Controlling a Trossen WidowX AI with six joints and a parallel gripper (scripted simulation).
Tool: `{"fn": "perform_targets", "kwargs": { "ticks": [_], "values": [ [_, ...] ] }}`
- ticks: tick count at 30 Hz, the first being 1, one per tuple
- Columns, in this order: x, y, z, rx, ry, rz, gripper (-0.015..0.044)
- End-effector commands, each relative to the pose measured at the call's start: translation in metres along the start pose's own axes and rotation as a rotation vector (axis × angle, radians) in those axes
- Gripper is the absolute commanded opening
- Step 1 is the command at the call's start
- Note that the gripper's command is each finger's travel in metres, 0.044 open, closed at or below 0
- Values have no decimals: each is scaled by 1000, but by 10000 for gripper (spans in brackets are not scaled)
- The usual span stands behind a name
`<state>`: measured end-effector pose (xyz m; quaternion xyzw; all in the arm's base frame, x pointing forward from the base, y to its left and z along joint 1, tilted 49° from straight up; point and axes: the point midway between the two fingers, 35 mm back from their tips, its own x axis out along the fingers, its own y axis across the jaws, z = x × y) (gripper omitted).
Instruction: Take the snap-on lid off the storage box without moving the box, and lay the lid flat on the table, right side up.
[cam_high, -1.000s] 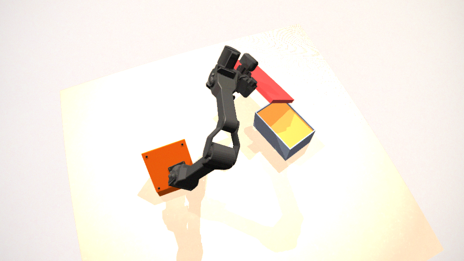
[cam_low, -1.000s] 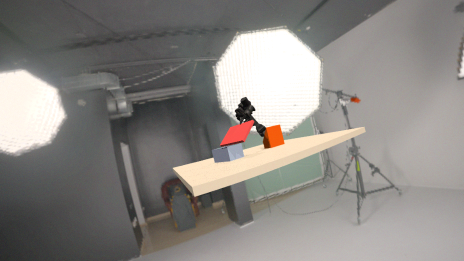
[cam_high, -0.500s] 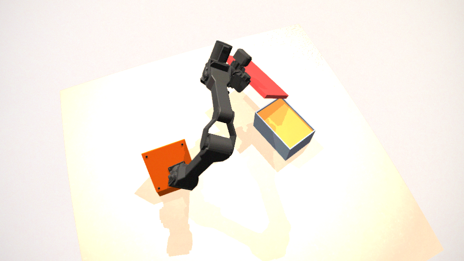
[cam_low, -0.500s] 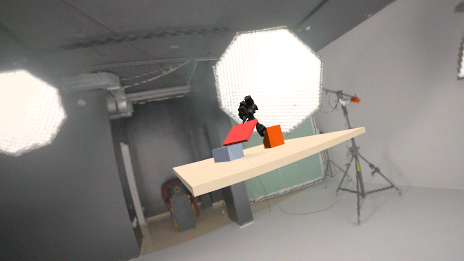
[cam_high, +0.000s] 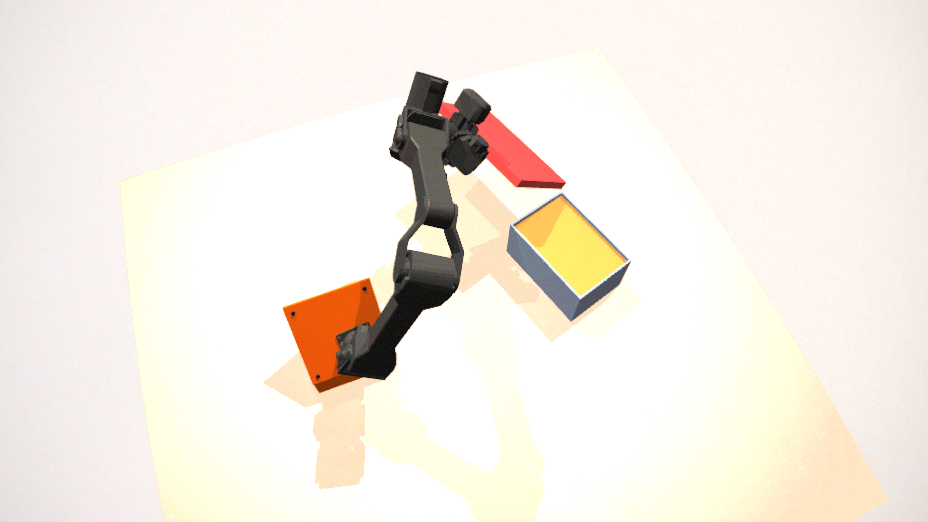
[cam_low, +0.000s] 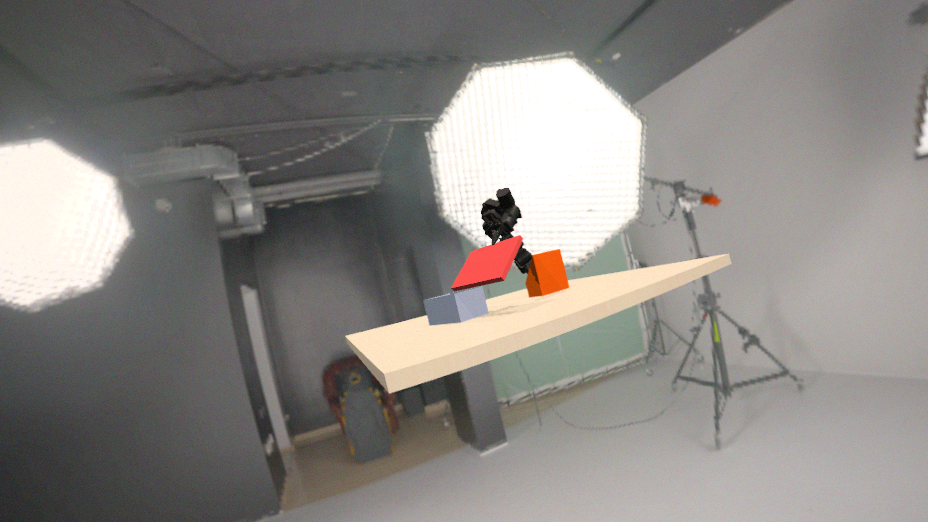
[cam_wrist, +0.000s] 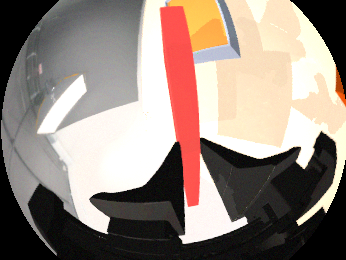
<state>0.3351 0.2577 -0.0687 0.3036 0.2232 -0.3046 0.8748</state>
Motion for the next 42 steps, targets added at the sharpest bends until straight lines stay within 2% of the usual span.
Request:
{"fn": "perform_targets", "kwargs": {
  "ticks": [1,25,42],
  "values": [
    [-2,2,-9,9,-3,8,0],
    [-8,-1,-56,12,0,8,0],
    [2,-13,-52,12,0,9,0]
  ]
}}
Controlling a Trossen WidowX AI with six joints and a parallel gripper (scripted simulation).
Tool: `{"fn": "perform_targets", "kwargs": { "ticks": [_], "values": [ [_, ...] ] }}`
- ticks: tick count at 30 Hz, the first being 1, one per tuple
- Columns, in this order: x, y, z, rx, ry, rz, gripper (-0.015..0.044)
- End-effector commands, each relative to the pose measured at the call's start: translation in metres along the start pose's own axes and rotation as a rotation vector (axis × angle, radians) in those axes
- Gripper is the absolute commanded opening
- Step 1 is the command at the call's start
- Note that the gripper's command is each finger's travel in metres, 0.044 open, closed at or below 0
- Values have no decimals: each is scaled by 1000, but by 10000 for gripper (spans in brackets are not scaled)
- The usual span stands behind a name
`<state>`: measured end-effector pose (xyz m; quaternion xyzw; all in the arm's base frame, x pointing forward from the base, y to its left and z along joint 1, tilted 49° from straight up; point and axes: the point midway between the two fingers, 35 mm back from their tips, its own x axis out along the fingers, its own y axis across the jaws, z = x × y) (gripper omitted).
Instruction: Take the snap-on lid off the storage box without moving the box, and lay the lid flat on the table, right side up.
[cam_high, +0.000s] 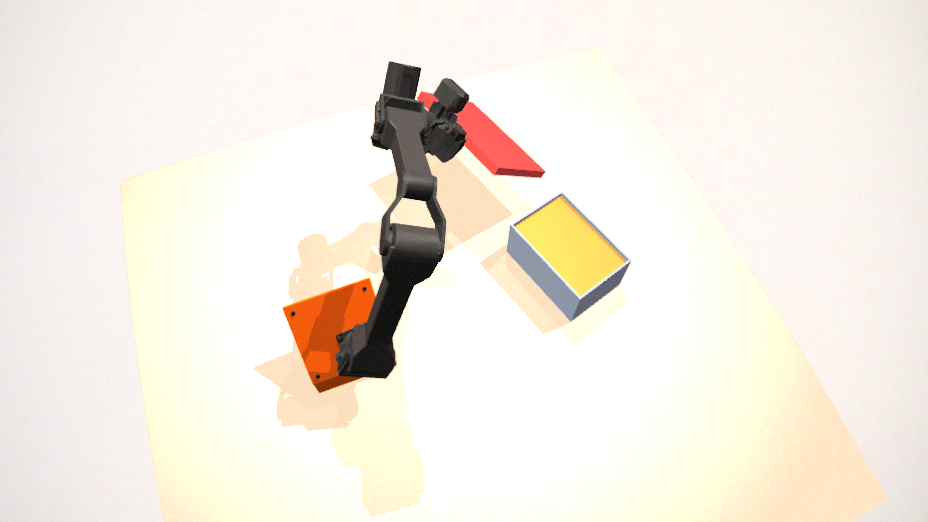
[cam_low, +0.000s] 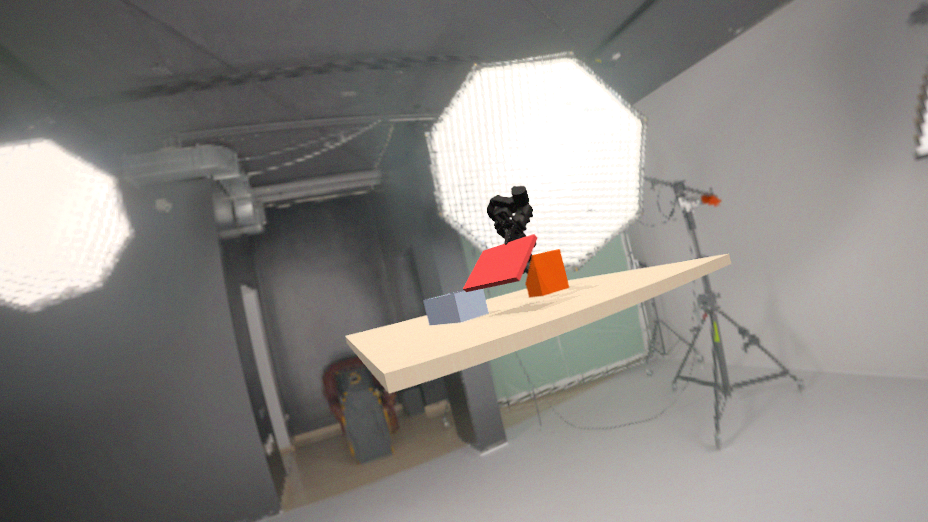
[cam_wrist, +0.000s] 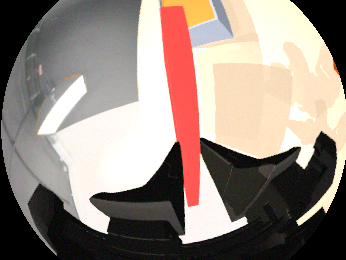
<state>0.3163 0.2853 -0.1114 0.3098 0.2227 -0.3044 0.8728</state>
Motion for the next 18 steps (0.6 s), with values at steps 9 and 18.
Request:
{"fn": "perform_targets", "kwargs": {
  "ticks": [9,18],
  "values": [
    [6,-7,1,0,-4,6,0],
    [11,-12,1,0,-4,6,0]
  ]
}}
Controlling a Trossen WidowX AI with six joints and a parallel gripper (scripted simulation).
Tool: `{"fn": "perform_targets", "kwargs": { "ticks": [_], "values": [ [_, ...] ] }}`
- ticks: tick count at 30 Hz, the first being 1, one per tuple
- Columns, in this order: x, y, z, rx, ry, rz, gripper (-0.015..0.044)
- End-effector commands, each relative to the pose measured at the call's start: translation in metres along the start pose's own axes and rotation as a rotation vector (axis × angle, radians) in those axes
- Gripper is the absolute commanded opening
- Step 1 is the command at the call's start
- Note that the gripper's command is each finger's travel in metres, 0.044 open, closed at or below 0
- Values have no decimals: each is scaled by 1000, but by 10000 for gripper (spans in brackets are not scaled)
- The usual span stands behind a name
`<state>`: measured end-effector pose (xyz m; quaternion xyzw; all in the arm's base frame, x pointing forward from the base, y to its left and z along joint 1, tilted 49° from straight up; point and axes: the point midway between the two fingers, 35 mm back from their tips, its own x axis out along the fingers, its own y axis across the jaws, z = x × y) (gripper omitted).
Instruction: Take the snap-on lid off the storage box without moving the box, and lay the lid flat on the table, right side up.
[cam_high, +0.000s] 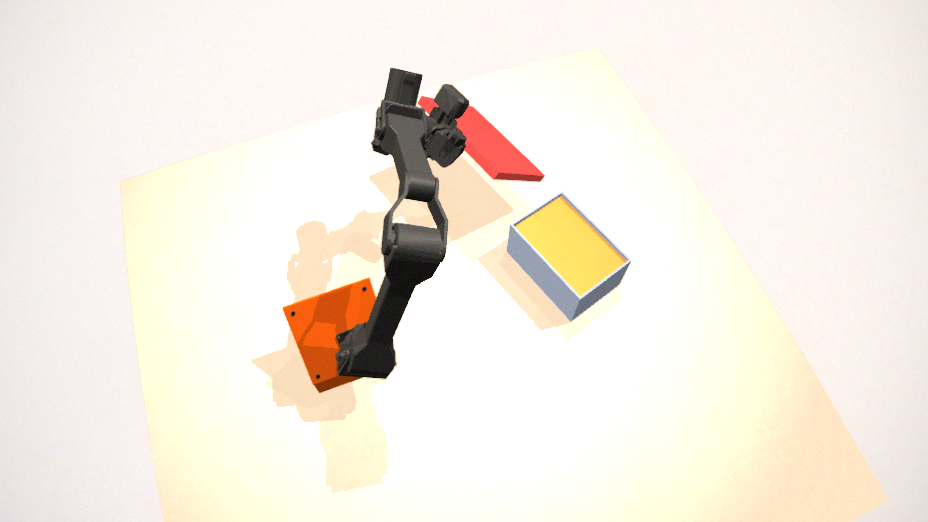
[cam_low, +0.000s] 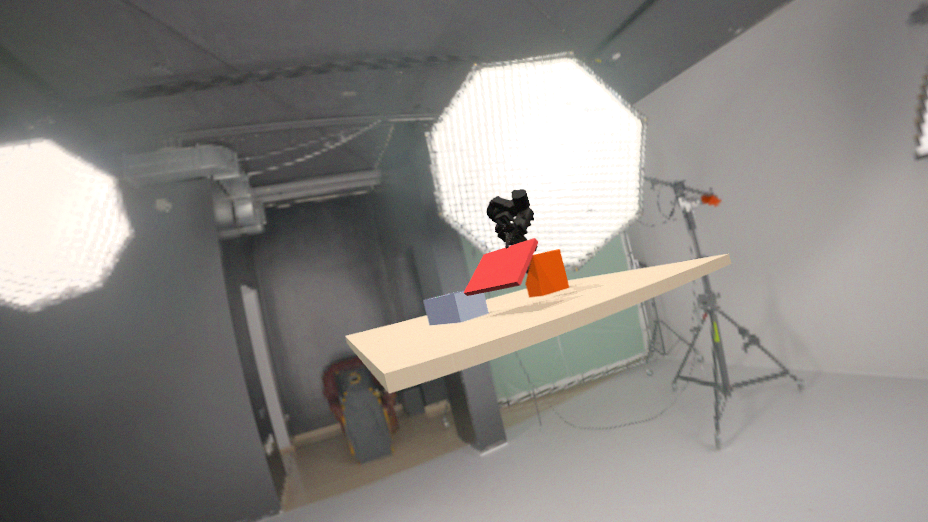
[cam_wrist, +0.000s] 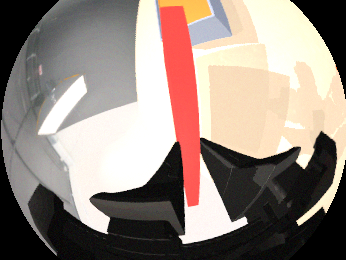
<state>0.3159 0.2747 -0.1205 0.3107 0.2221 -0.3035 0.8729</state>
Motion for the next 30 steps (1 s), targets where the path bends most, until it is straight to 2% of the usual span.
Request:
{"fn": "perform_targets", "kwargs": {
  "ticks": [1,30],
  "values": [
    [2,-2,1,-2,-5,4,0],
    [17,-20,1,-2,-5,4,0]
  ]
}}
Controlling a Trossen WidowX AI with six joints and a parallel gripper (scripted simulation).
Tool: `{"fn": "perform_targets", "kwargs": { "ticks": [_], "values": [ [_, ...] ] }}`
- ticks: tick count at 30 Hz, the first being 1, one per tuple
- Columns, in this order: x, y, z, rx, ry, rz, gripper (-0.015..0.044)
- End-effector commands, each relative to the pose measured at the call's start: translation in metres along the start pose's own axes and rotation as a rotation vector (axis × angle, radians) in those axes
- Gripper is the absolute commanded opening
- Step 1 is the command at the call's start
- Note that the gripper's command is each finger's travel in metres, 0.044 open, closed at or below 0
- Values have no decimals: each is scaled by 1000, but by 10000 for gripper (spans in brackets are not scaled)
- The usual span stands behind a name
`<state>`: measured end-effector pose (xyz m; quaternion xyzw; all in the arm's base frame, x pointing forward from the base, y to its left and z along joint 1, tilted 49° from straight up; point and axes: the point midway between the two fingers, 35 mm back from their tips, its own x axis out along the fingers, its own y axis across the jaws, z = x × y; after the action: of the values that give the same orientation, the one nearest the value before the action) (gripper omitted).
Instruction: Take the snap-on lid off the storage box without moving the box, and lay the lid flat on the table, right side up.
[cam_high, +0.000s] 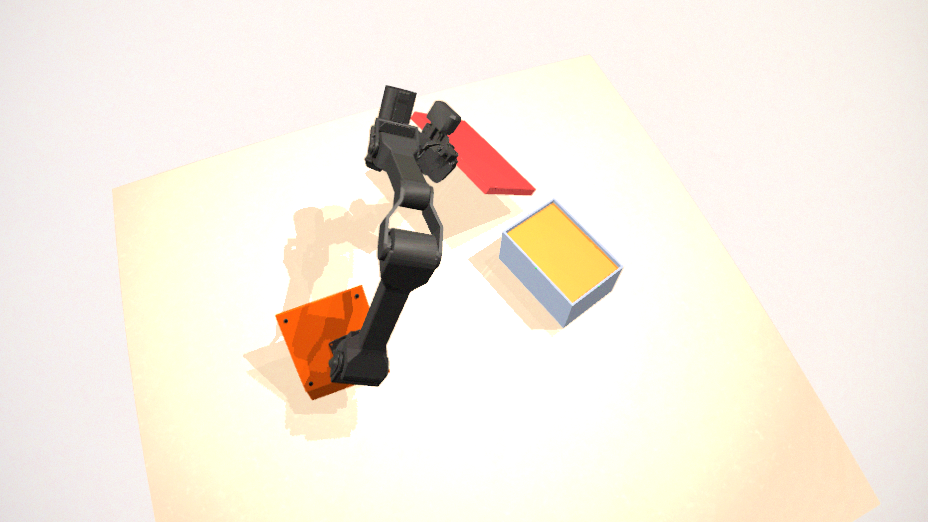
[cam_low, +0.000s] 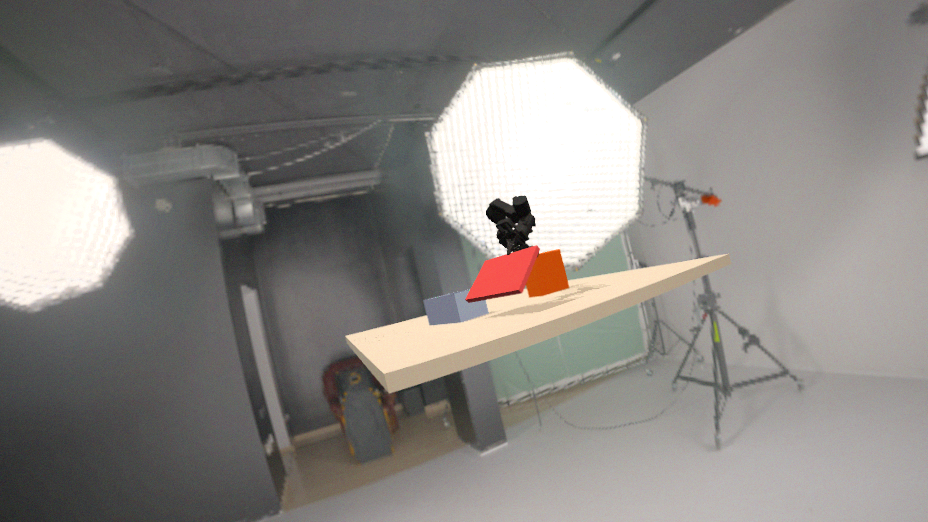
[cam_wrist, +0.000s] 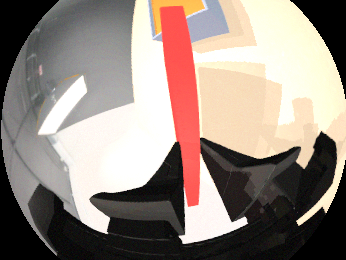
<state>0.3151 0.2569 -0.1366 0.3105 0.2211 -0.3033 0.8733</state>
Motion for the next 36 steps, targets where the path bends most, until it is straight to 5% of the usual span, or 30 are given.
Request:
{"fn": "perform_targets", "kwargs": {
  "ticks": [1,36],
  "values": [
    [2,-2,0,-2,-4,3,0],
    [21,-24,1,-2,-5,4,0]
  ]
}}
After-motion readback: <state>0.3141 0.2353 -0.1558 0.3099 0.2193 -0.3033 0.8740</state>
